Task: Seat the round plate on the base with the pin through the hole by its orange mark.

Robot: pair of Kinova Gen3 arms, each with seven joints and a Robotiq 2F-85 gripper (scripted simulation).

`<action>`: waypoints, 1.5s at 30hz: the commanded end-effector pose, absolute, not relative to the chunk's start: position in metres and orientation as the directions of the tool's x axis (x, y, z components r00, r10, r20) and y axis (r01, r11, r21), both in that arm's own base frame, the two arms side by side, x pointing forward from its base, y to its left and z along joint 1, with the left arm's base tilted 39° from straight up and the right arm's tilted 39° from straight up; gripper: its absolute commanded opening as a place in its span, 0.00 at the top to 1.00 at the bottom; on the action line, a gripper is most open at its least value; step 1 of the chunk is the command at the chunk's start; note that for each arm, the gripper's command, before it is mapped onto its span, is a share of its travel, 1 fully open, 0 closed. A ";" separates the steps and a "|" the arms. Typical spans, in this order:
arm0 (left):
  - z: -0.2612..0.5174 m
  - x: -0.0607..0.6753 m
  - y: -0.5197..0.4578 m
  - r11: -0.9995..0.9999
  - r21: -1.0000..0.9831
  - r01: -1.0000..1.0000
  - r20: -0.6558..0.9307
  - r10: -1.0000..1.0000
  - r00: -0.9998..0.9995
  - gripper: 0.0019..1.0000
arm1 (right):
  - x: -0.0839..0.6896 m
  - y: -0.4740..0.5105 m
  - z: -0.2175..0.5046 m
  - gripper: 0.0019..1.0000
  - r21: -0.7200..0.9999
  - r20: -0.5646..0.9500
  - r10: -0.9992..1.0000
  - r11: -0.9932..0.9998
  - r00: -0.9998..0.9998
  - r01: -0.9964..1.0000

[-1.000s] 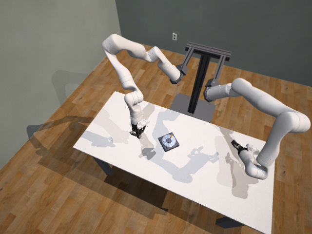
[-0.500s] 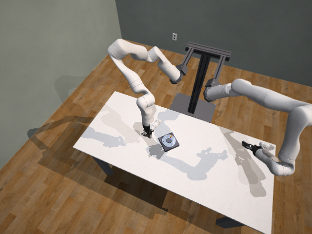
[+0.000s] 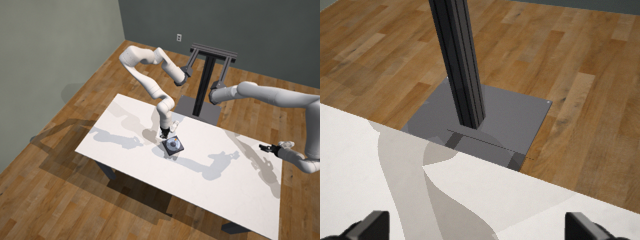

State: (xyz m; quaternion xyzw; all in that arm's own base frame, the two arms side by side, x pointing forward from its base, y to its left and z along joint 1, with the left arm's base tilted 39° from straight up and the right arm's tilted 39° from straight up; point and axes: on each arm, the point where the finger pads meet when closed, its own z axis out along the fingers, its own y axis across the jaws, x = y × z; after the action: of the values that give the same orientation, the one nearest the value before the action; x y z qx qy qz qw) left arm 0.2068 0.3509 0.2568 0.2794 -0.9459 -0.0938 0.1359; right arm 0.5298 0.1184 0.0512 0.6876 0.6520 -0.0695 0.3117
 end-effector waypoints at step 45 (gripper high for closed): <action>0.388 0.029 0.426 0.171 0.129 -0.977 -0.336 -0.919 -0.205 0.00 | 0.489 0.140 0.001 0.90 0.269 -0.562 0.821 0.067 0.100 0.961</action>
State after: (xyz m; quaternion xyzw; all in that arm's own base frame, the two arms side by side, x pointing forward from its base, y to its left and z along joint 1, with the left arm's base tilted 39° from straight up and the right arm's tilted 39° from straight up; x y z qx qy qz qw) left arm 0.0415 0.4250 0.3783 0.6075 -0.7760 -0.1512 -0.0773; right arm 0.4893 0.1397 0.0006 0.6700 0.6646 -0.1152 0.3099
